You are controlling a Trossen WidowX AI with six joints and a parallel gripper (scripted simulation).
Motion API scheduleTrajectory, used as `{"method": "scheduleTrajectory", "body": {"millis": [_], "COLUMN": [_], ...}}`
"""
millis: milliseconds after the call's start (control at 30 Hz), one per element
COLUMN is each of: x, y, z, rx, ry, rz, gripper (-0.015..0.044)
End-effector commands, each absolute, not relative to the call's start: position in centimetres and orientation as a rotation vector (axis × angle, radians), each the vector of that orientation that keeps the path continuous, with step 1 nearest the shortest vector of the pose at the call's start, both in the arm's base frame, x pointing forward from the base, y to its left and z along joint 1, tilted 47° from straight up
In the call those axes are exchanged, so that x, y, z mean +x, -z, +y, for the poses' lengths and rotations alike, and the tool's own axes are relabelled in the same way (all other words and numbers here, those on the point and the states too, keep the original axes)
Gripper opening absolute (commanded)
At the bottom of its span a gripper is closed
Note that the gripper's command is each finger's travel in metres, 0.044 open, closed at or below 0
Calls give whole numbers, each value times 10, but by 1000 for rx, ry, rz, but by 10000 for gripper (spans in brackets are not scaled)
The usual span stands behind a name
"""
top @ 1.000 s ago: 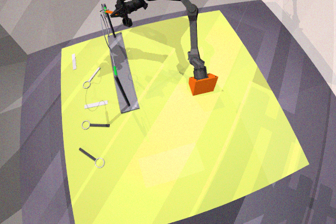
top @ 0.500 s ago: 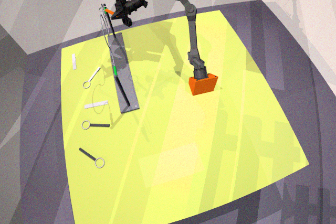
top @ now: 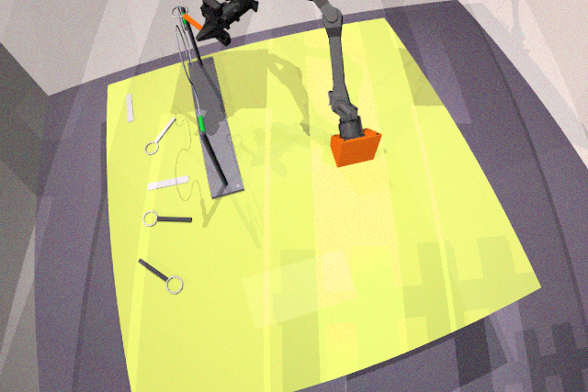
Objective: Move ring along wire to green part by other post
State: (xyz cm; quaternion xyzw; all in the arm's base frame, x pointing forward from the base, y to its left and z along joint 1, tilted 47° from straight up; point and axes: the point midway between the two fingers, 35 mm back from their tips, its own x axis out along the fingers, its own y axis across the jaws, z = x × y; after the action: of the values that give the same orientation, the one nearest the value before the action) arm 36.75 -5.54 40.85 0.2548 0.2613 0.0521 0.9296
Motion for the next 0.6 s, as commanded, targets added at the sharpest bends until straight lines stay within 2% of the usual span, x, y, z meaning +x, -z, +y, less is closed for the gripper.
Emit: {"method": "scheduleTrajectory", "body": {"millis": [0, 567], "x": [367, 368], "y": [-407, -399], "z": [-62, -93], "rx": [417, 3], "ry": [-79, 37], "rz": [533, 530], "gripper": [-150, -150]}}
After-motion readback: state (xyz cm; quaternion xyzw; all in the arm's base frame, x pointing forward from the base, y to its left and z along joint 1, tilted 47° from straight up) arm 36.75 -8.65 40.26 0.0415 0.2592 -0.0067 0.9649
